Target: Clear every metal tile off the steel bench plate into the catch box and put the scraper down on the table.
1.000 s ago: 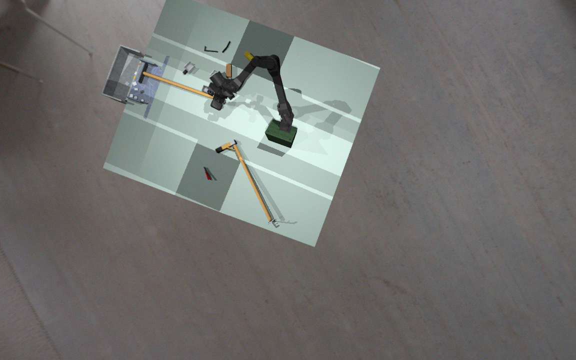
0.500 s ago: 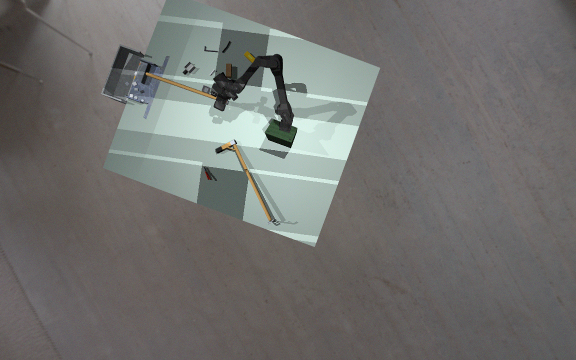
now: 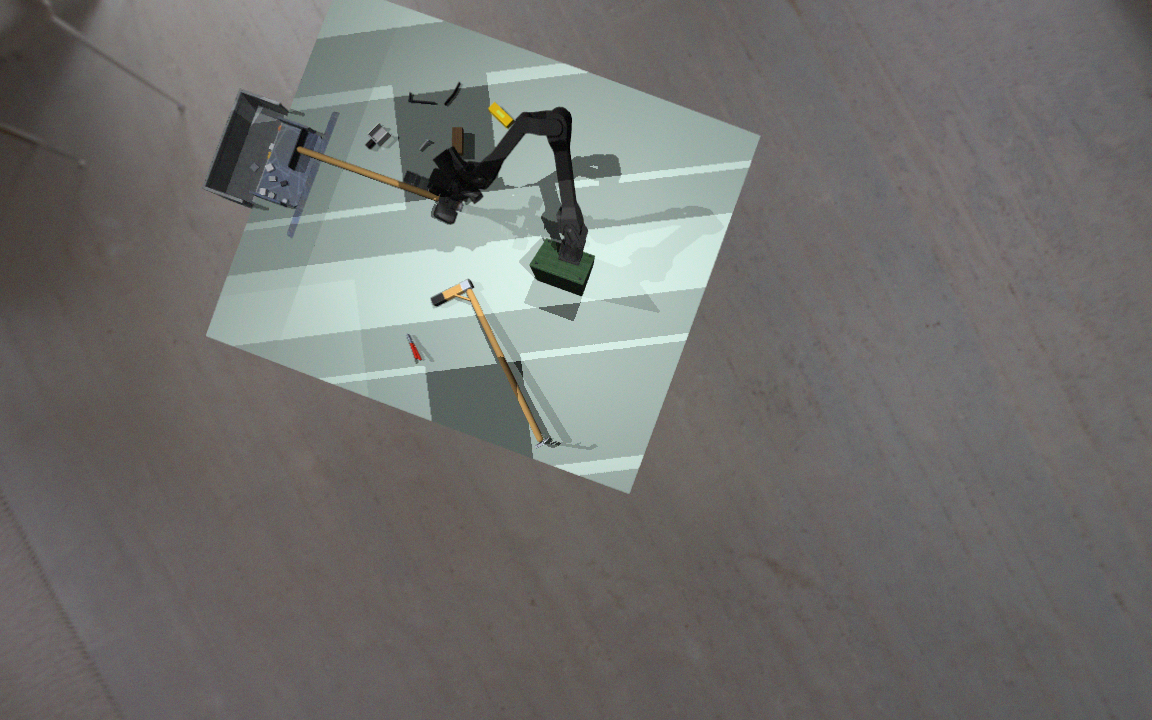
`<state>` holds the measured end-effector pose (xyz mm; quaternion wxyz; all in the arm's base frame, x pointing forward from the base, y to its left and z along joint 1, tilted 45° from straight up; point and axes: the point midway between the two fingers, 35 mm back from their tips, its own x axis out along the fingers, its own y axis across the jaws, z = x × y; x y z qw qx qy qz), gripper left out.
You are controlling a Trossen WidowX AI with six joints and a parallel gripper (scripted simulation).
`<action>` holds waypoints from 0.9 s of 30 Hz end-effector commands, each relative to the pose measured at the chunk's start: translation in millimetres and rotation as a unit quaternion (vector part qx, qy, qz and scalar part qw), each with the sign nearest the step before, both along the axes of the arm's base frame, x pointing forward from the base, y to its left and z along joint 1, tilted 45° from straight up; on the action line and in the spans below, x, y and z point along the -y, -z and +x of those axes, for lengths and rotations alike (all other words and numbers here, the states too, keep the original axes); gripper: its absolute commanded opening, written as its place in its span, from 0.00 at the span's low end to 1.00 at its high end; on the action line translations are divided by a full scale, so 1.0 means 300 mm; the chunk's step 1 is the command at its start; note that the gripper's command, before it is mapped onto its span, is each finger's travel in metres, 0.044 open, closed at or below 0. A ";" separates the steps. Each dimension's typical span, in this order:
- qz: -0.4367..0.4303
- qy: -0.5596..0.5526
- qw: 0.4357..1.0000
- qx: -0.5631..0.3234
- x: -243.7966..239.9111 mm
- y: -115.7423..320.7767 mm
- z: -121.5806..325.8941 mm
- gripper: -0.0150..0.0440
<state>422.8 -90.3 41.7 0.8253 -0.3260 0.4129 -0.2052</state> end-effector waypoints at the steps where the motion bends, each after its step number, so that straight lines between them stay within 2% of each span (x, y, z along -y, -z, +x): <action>1: 0.001 -0.003 1.000 0.008 -0.013 -0.015 -0.011 0.25; 27: 0.001 -0.004 1.000 0.008 -0.020 -0.010 -0.134 0.25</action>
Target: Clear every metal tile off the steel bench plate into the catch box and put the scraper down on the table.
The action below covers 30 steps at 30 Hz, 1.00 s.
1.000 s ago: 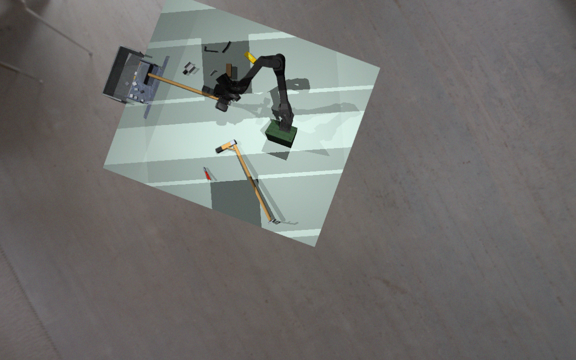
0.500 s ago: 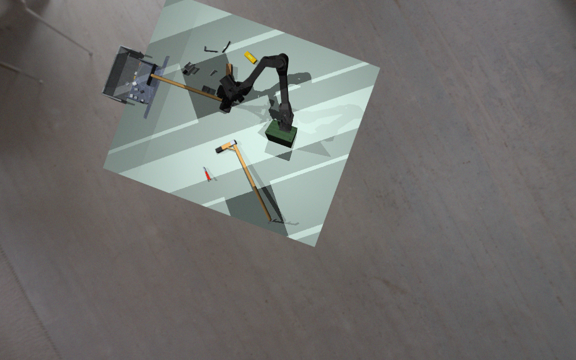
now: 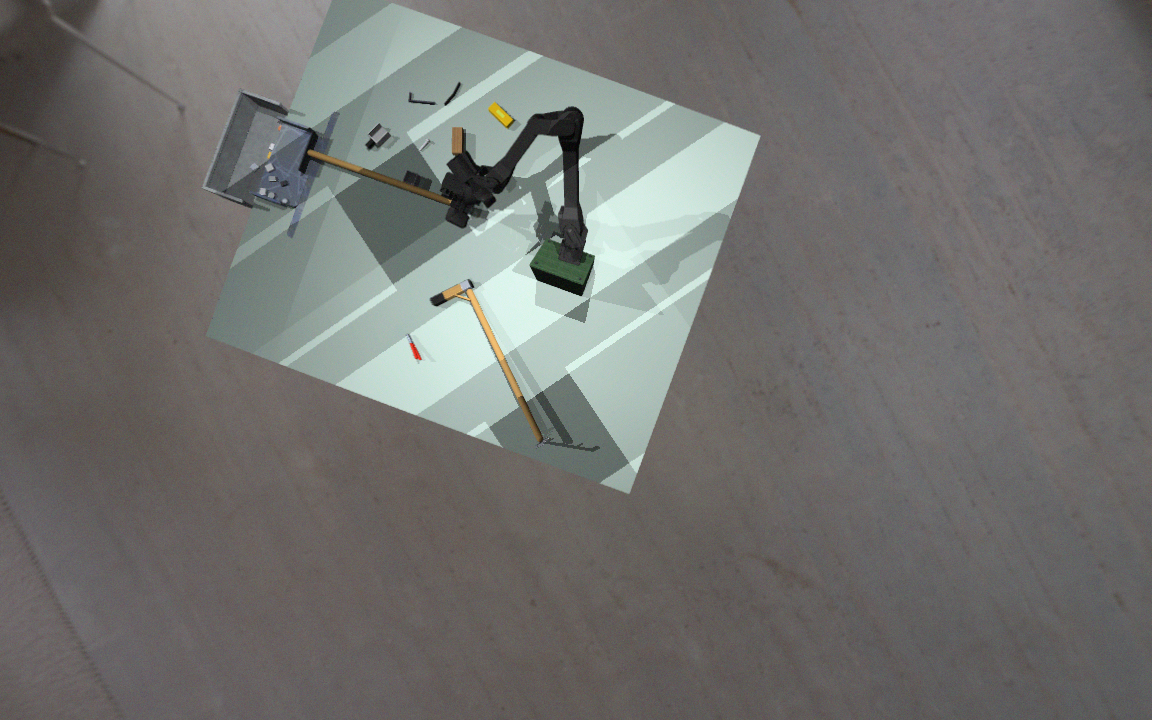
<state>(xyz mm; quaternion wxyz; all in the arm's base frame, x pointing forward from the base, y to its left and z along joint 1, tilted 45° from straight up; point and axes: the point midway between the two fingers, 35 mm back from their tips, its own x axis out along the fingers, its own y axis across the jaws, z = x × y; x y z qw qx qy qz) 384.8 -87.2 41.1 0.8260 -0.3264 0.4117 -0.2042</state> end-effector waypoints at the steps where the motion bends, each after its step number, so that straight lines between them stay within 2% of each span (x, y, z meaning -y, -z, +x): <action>1: 0.001 -0.003 1.000 0.008 -0.010 -0.011 -0.012 0.25; 30: 0.001 -0.004 1.000 0.008 -0.016 0.005 -0.154 0.25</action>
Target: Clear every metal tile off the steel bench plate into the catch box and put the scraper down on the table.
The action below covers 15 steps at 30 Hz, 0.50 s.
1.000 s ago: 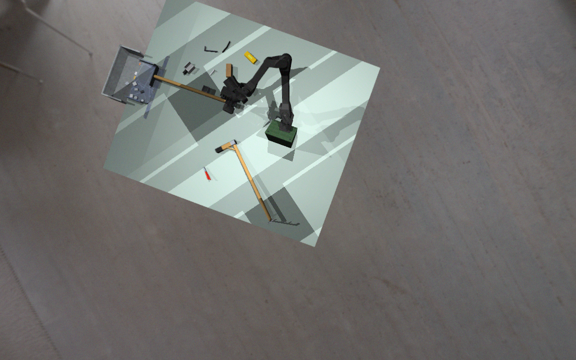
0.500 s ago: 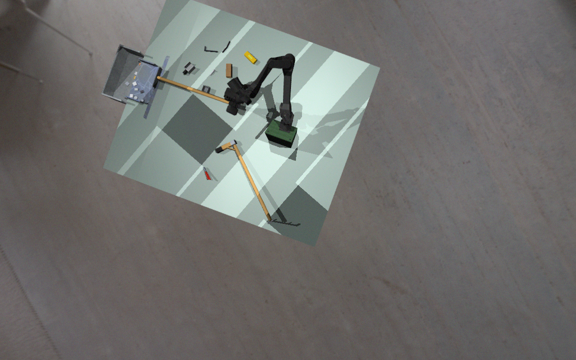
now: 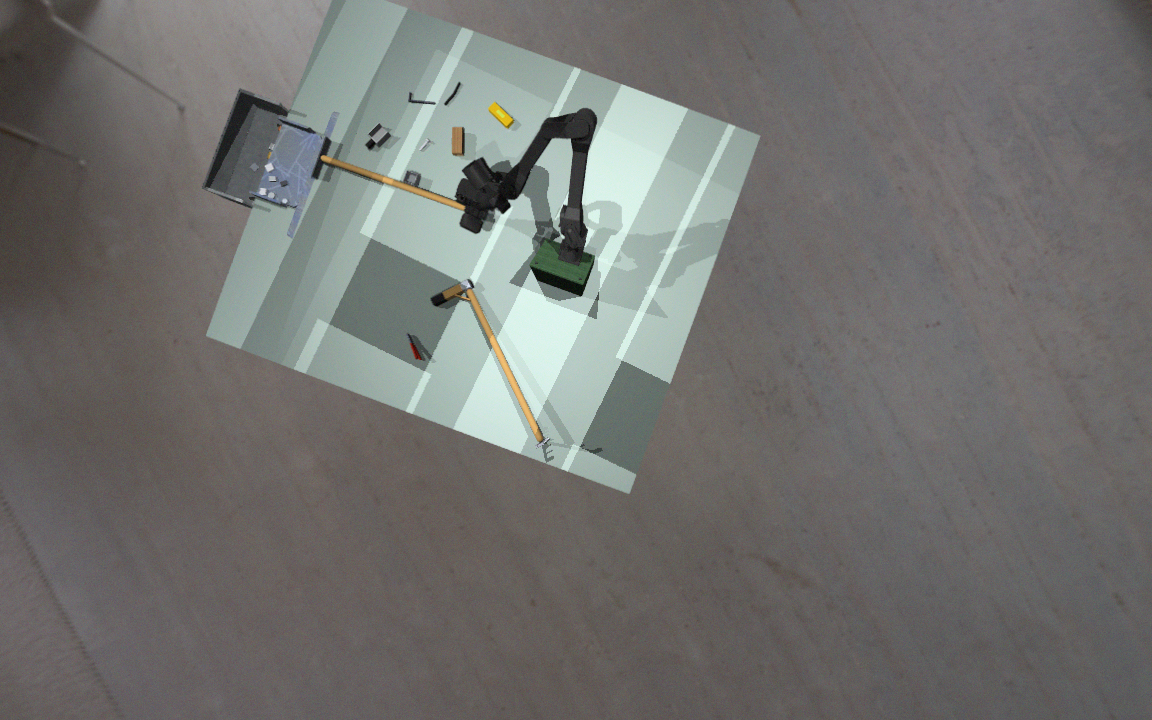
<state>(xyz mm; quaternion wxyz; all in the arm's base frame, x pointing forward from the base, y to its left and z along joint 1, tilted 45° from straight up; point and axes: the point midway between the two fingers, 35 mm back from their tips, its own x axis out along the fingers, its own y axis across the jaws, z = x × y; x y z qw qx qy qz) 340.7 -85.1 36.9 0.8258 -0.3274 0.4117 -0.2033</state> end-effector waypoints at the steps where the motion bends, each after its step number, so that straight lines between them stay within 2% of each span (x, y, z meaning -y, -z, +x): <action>1: 0.001 -0.003 1.000 0.008 -0.009 -0.009 -0.012 0.25; 14: 0.001 -0.004 1.000 0.008 -0.010 0.001 -0.074 0.25; 15: 0.000 -0.001 1.000 0.001 -0.004 0.008 -0.066 0.30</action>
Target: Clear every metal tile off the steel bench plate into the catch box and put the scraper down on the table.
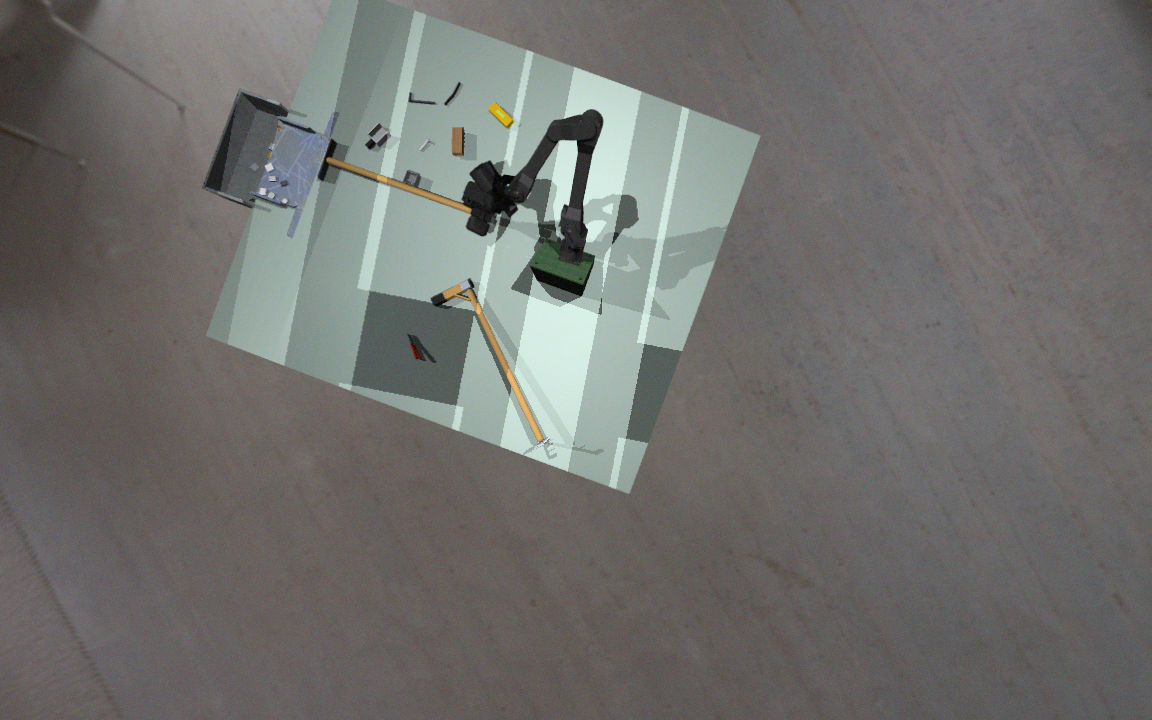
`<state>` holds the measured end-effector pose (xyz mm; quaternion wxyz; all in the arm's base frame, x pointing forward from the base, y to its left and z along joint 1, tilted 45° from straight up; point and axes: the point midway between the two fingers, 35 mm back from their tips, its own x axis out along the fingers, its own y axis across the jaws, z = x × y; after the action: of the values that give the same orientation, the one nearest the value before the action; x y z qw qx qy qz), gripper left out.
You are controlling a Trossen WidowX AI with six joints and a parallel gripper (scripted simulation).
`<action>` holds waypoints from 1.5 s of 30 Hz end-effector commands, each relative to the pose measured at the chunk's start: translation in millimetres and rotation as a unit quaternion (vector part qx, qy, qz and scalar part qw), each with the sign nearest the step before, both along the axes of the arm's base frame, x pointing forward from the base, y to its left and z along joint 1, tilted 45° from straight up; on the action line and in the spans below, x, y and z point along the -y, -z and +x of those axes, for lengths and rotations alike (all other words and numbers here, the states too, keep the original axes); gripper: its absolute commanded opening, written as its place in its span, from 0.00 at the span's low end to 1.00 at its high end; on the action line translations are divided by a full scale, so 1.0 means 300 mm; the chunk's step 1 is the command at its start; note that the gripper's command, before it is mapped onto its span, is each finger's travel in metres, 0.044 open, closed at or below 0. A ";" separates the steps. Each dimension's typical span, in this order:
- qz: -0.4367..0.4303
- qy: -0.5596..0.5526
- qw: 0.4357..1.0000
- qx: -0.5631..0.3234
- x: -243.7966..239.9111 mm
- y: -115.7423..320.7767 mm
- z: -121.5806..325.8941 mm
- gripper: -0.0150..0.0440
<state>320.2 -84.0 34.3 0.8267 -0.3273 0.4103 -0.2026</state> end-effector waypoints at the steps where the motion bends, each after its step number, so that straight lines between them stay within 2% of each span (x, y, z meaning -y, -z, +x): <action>1: 0.000 0.000 1.000 0.000 0.000 -0.001 0.002 0.34; 16: 0.001 0.000 1.000 0.000 -0.020 -0.017 -0.012 1.00; 36: 0.000 0.000 1.000 0.000 -0.116 -0.107 -0.114 1.00; 45: -0.008 -0.027 0.999 0.020 -0.177 -0.155 -0.097 1.00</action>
<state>288.3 -39.5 72.9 0.8314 -0.3365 0.3975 -0.1939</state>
